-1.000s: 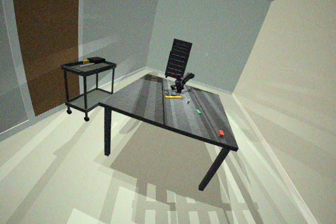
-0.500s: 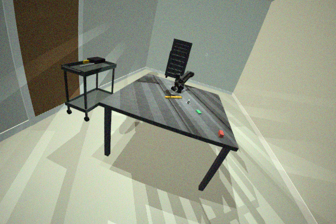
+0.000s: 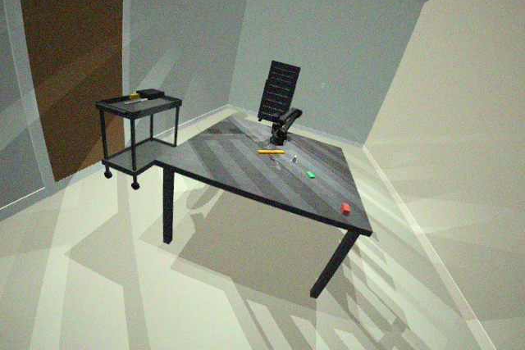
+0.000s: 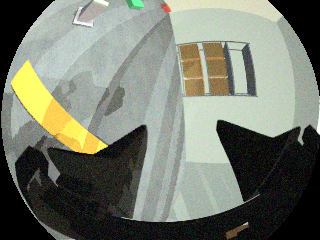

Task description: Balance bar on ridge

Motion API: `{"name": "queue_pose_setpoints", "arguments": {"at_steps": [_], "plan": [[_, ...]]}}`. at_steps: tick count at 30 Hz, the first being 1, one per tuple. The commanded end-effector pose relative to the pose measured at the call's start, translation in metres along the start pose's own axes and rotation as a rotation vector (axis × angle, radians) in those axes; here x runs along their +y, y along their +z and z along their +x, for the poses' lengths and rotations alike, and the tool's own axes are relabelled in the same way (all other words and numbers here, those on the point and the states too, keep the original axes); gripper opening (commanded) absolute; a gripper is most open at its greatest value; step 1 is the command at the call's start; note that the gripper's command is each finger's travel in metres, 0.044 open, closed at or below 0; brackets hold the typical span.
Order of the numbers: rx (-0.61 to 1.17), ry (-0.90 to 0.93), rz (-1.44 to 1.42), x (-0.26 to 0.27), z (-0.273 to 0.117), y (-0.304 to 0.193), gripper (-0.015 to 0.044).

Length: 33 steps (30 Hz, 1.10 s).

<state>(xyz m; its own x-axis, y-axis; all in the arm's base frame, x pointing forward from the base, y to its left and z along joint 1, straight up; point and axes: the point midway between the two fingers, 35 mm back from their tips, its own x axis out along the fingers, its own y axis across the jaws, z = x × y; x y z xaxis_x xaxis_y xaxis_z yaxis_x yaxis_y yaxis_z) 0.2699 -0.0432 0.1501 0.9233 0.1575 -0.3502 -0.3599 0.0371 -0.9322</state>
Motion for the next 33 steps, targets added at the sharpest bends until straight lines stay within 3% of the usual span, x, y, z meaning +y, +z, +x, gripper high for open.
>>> {"name": "queue_pose_setpoints", "arguments": {"at_steps": [1, 17, 33], "plan": [[0.018, 0.051, 0.157, -0.002, 0.004, -0.004, 0.0315], [0.135, 0.244, 0.713, 0.005, 0.017, -0.012, 0.0315], [0.362, 0.400, 1.219, 0.014, 0.023, -0.017, 0.0315]]}}
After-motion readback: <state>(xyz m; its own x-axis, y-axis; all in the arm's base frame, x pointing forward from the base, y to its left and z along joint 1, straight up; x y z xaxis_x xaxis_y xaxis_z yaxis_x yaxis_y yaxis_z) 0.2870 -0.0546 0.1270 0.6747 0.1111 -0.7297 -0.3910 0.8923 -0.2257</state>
